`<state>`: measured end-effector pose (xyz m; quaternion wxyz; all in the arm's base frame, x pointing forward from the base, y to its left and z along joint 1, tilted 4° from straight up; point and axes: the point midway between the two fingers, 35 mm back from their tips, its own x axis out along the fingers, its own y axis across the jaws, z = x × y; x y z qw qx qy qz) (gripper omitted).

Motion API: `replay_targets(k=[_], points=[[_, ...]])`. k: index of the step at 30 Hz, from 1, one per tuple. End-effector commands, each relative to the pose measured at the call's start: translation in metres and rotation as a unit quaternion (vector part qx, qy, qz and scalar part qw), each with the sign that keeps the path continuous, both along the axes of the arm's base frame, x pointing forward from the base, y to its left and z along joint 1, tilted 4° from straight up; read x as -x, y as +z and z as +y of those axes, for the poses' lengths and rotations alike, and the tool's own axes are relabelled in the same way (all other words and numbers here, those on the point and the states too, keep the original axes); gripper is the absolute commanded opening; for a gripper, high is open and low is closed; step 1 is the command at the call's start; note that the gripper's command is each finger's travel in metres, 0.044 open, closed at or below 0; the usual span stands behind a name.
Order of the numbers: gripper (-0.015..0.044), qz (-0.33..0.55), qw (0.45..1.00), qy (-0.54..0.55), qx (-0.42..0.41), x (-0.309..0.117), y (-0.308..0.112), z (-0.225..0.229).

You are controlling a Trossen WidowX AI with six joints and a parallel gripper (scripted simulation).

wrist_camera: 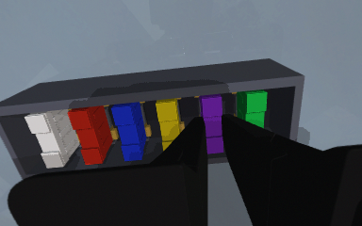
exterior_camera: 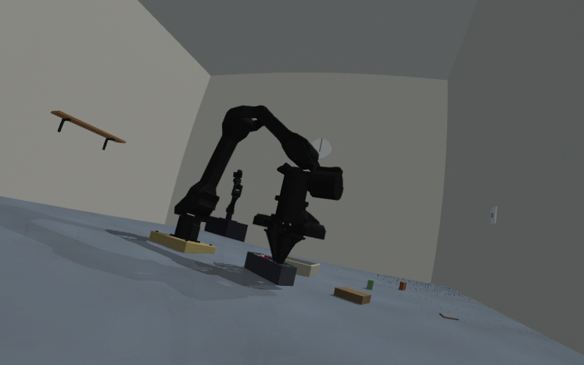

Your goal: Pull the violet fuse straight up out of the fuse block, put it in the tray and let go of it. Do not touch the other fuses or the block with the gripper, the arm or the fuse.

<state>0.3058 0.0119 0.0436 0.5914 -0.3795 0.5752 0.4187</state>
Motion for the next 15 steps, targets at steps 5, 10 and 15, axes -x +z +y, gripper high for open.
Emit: replay_targets(k=[5,10,15], points=[[0.0000,0.000,1.000,0.000,0.000,-0.0004,0.0028,-0.0001],[0.0000,0.000,1.000,0.000,0.000,-0.0006,0.0053,-0.0002],[0.0000,0.000,1.000,0.000,0.000,-0.0008,0.0077,-0.0003]])
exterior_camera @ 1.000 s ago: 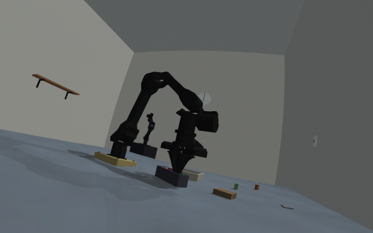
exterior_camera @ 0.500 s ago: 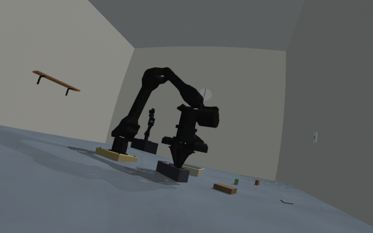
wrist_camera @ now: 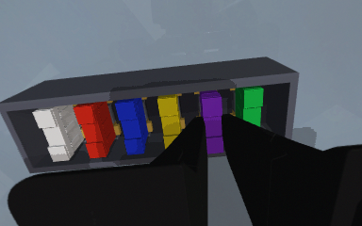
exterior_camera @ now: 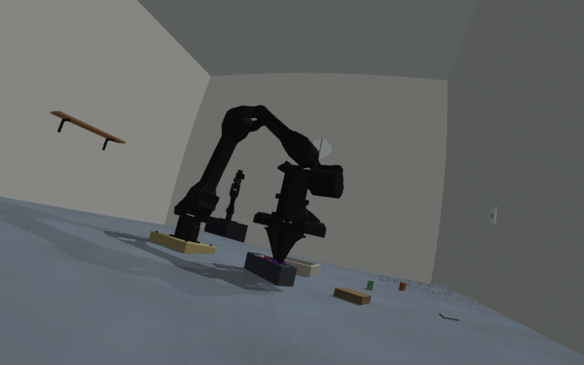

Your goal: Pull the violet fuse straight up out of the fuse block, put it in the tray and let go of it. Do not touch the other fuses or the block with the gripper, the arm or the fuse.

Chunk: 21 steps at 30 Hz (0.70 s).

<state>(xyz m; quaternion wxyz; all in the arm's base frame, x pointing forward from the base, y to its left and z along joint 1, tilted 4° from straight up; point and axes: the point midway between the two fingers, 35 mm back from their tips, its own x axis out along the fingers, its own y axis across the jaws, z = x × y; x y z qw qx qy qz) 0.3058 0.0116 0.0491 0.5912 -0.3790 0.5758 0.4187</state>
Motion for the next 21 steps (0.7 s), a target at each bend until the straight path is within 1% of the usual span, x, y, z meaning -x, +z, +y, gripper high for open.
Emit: replay_targets(k=[1,21], points=[[0.0000,-0.001,1.000,0.000,0.000,-0.0008,0.0027,-0.0001],[0.0000,-0.001,1.000,0.000,-0.001,-0.0011,0.0125,-0.0005]])
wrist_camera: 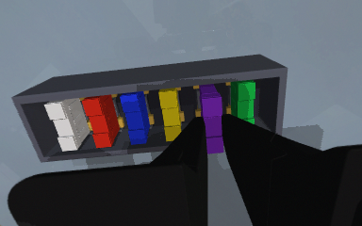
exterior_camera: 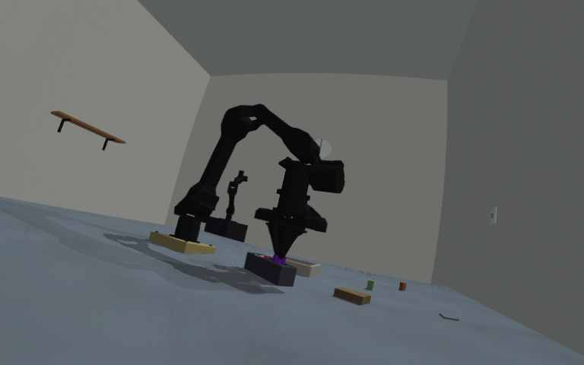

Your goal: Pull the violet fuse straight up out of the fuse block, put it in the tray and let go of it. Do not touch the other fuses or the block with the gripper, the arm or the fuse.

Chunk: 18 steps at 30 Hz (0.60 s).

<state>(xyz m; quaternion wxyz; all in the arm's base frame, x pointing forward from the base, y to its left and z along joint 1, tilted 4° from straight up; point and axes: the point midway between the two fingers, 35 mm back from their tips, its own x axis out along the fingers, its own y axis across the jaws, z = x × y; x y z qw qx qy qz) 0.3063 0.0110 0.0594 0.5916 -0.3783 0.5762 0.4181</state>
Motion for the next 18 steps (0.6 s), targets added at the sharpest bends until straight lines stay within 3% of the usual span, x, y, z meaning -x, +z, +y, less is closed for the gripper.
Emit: replay_targets(k=[1,18], points=[[0.0000,-0.001,1.000,0.001,-0.001,-0.0007,0.0027,0.0001],[0.0000,-0.001,1.000,0.000,-0.002,-0.0007,0.0110,-0.0003]])
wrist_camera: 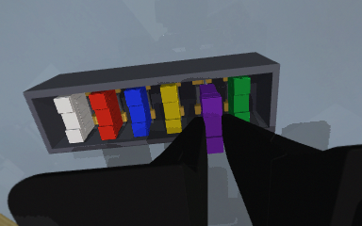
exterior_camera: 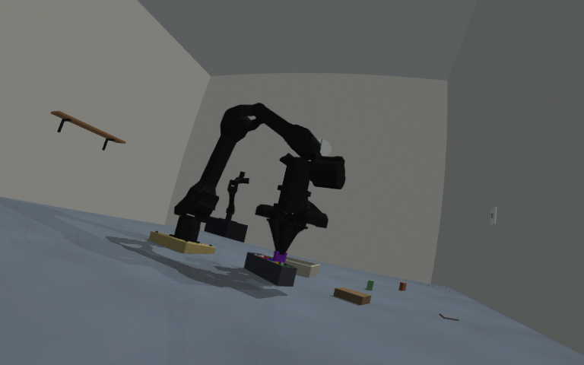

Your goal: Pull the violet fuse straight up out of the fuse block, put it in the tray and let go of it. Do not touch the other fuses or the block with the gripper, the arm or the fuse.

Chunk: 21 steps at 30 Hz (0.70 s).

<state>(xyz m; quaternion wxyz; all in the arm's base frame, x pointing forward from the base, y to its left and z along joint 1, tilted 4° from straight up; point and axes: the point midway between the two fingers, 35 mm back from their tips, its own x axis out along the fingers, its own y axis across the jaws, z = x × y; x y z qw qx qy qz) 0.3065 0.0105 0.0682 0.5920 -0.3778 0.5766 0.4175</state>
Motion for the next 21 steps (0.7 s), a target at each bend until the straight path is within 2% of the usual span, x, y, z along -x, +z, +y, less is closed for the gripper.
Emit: replay_targets(k=[1,21], points=[[0.0000,-0.001,1.000,0.001,-0.002,-0.0005,0.0026,0.0003],[0.0000,-0.001,1.000,0.001,-0.002,-0.0002,0.0125,-0.0002]])
